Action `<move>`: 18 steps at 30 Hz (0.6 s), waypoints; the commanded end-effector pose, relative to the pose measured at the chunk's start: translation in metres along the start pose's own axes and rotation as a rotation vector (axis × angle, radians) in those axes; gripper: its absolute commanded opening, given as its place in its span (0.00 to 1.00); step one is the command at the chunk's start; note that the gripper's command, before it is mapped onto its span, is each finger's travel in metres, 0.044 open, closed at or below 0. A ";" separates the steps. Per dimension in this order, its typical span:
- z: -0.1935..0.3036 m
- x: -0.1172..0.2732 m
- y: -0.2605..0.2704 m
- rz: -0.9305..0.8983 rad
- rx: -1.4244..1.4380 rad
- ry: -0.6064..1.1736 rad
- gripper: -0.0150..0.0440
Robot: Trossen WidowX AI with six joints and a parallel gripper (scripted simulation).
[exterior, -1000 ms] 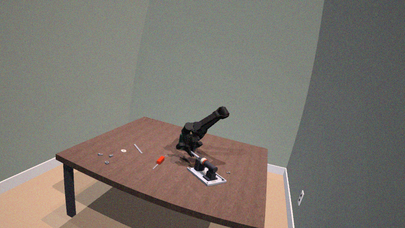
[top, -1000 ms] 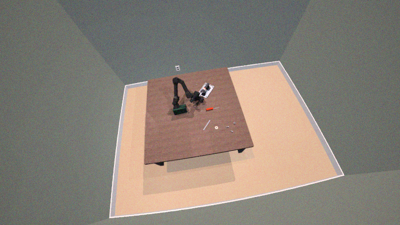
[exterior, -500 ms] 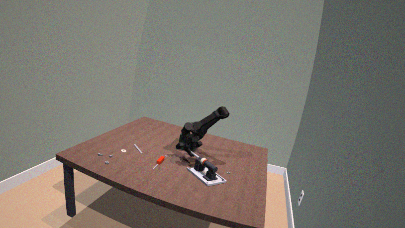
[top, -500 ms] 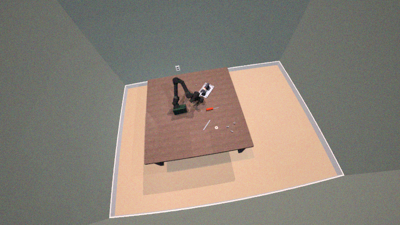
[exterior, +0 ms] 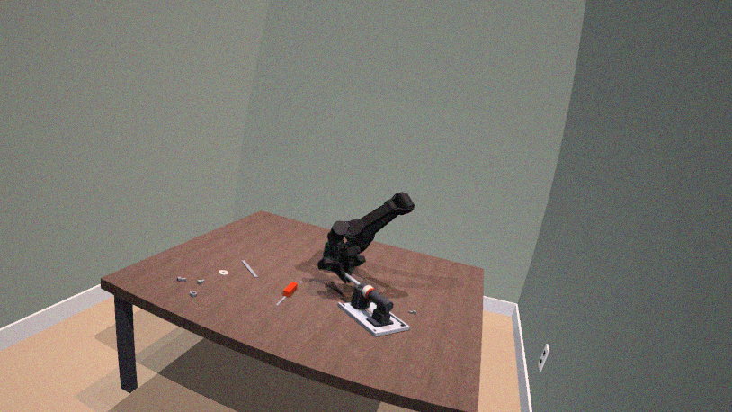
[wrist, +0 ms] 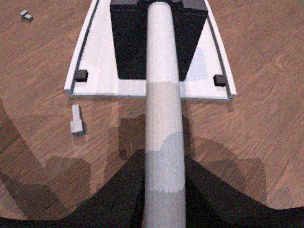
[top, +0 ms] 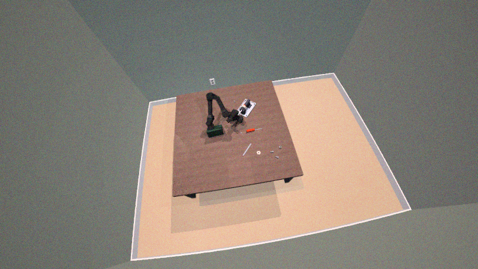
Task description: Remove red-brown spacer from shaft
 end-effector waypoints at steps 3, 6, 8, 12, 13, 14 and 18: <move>0.001 0.001 0.000 -0.002 0.002 -0.002 0.25; 0.001 0.001 0.000 -0.002 0.002 -0.002 0.25; 0.001 0.001 0.000 -0.002 0.002 -0.002 0.25; 0.002 0.002 0.000 -0.002 0.002 -0.002 0.25; 0.002 0.002 0.000 -0.002 0.002 -0.002 0.25; 0.002 0.002 0.000 -0.002 0.002 -0.002 0.25; 0.002 0.002 0.000 -0.002 0.002 -0.002 0.25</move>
Point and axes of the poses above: the point midway between the two fingers, 35 mm back from their tips, its own x axis back along the fingers, its own y axis across the jaws, z = x × y, the point moved 5 cm from there along x, back along the fingers, and after that the axes turned 5 degrees about x, right-handed, at the moved point
